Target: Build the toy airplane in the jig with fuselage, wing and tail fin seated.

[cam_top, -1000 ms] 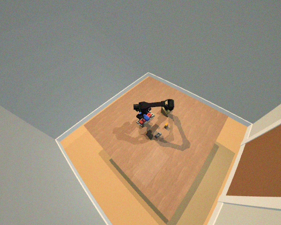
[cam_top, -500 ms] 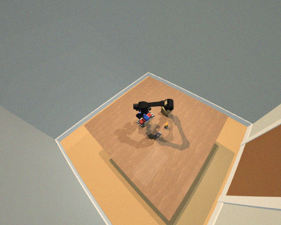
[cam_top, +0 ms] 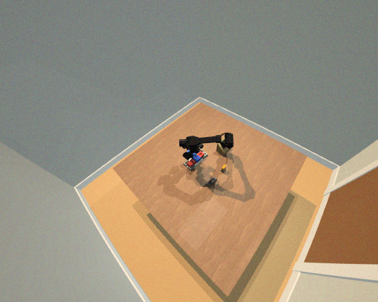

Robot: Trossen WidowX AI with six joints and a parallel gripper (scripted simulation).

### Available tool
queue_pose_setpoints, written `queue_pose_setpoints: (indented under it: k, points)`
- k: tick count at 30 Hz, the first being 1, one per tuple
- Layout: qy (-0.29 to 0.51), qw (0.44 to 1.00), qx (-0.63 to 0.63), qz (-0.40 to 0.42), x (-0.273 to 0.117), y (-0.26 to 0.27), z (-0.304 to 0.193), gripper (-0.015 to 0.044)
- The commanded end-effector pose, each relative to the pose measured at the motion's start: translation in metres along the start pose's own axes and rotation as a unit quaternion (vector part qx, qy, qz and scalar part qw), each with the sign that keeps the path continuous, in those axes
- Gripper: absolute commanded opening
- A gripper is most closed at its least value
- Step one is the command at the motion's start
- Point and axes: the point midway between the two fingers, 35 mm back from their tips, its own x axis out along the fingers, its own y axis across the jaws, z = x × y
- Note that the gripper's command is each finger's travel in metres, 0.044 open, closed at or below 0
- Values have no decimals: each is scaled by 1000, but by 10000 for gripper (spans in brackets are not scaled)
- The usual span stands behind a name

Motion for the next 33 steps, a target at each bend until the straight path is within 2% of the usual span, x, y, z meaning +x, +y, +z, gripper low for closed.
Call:
queue_pose_setpoints:
  k: [1,27,32,33]
  points:
    - [-1,1000,2,-1,5,0,1,195]
    - [0,1000,2,-1,40,-1,1,195]
    - [-1,1000,0,-2,37,-1,0,161]
    - [-1,1000,0,-2,37,-1,0,135]
